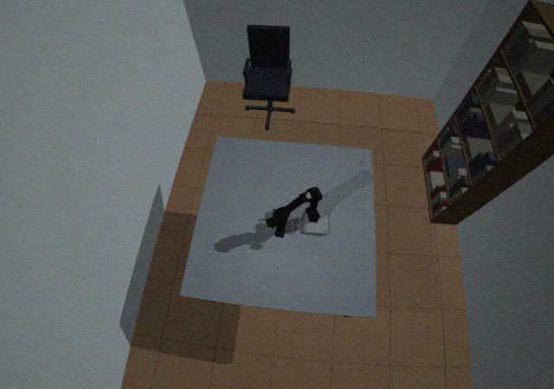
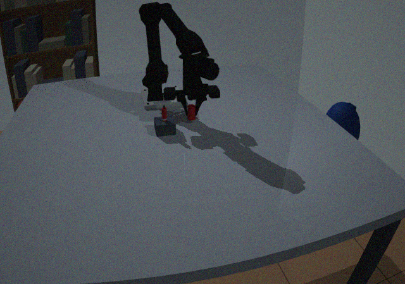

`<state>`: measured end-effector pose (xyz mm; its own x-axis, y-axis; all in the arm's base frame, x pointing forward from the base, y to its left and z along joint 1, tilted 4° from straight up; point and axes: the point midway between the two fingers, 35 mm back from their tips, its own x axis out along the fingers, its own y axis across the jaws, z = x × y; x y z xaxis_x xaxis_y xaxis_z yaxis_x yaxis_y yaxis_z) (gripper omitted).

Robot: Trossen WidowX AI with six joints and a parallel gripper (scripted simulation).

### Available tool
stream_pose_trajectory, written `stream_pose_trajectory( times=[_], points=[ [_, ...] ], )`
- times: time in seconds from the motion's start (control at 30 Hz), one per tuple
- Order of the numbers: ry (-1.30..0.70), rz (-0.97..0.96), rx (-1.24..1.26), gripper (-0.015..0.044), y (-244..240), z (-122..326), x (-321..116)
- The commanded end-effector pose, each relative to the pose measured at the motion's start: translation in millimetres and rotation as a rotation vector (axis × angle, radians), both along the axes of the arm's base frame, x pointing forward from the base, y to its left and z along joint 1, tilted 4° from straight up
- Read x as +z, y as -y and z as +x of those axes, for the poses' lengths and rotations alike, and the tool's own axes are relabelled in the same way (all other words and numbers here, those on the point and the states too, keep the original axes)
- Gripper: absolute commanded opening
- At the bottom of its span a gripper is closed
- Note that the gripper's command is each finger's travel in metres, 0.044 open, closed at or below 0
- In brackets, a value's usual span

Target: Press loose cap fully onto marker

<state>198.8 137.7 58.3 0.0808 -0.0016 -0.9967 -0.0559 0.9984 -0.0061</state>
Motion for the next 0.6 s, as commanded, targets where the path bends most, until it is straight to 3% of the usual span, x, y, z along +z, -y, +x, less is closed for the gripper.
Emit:
stream_pose_trajectory(
  times=[0.0,0.57],
  points=[
    [0.006,-0.001,-0.001,0.0,0,0,10],
    [0.006,-0.001,-0.001,0.0,2,-3,47]
  ],
)
